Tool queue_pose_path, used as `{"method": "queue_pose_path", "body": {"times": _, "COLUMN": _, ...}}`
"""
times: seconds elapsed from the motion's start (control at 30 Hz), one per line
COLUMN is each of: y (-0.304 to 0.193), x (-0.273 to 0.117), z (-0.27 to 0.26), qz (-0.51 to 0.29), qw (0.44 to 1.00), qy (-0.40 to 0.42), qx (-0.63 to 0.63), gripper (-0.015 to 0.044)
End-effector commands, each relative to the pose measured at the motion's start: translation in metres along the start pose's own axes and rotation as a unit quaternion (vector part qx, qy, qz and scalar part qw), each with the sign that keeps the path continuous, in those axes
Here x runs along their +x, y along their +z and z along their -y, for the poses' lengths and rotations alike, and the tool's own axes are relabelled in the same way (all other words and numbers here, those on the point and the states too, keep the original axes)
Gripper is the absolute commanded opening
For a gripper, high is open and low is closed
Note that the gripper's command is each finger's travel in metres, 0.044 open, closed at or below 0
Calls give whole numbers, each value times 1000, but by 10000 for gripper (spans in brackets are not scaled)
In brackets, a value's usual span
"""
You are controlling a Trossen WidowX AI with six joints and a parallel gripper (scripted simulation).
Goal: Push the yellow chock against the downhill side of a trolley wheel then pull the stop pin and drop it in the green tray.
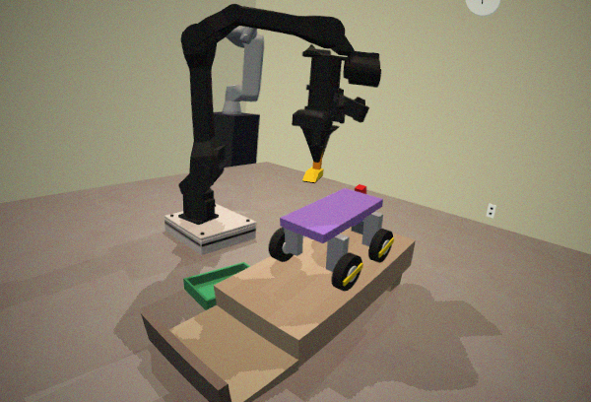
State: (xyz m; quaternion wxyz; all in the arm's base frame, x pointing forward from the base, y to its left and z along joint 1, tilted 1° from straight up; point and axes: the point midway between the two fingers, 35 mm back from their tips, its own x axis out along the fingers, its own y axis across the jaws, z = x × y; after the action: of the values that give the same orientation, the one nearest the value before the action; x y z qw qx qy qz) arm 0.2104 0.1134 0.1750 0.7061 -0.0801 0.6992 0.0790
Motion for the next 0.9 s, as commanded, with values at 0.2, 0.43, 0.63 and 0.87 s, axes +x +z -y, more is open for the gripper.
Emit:
{"method": "queue_pose_path", "body": {"times": 0.2, "y": 0, "x": 0, "z": 0, "qz": -2, "qw": 985, "qy": 1, "qx": 170, "gripper": 0}}
{"method": "queue_pose_path", "body": {"times": 0.43, "y": -1, "x": 0, "z": 0, "qz": -2, "qw": 959, "qy": 1, "qx": 282, "gripper": 0}}
{"method": "queue_pose_path", "body": {"times": 0.63, "y": -1, "x": 0, "z": 0, "qz": -2, "qw": 925, "qy": 1, "qx": 380, "gripper": 0}}
{"method": "queue_pose_path", "body": {"times": 0.87, "y": -1, "x": 0, "z": 0, "qz": -1, "qw": 873, "qy": 1, "qx": 488, "gripper": 0}}
